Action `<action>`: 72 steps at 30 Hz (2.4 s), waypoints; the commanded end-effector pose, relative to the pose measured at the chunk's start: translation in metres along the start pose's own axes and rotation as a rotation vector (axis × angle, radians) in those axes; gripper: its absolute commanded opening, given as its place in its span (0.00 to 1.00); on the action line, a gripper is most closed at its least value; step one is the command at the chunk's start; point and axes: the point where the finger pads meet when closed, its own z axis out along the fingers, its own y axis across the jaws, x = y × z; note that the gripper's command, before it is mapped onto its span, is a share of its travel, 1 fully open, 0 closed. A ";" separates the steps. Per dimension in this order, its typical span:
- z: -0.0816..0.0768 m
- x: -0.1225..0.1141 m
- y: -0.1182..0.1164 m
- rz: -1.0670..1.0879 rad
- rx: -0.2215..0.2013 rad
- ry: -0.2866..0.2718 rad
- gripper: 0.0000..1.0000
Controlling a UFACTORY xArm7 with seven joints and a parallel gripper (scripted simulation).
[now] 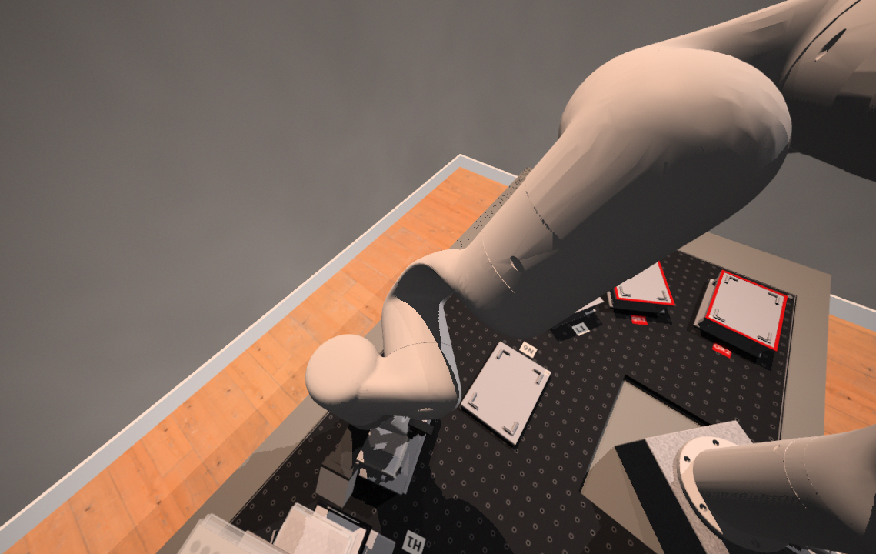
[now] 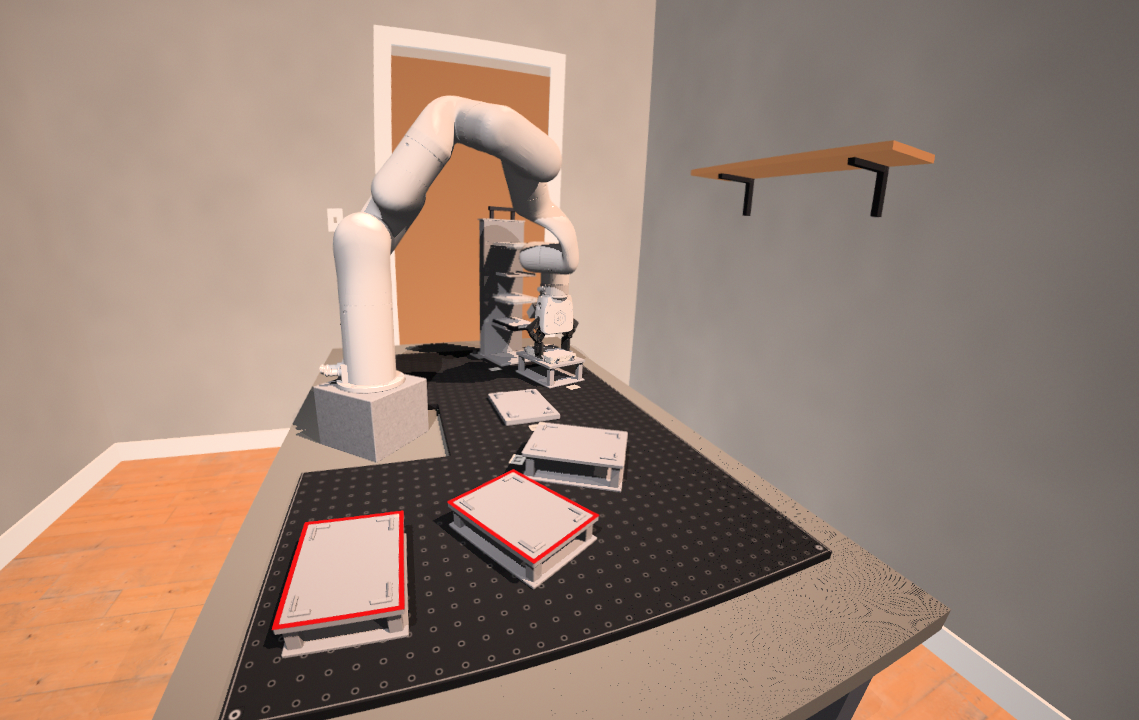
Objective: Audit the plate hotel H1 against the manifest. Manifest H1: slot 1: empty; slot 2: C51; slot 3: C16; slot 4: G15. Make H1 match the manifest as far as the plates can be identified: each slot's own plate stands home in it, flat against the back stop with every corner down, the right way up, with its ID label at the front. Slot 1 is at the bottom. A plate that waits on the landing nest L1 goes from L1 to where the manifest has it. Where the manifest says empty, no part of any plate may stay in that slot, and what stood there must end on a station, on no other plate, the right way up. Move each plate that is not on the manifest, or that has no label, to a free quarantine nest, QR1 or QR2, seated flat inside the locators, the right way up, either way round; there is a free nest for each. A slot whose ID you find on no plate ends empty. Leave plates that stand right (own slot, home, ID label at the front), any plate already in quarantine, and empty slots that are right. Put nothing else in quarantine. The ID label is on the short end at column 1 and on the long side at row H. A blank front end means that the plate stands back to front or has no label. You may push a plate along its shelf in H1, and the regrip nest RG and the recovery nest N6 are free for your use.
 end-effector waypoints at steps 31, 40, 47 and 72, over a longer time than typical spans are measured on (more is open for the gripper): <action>-0.002 0.000 0.002 0.000 -0.004 0.000 0.00; -0.006 0.000 0.002 0.000 -0.004 0.000 0.00; -0.011 0.000 0.002 0.000 -0.004 0.000 0.00; -0.025 0.000 0.002 0.000 -0.004 0.000 0.00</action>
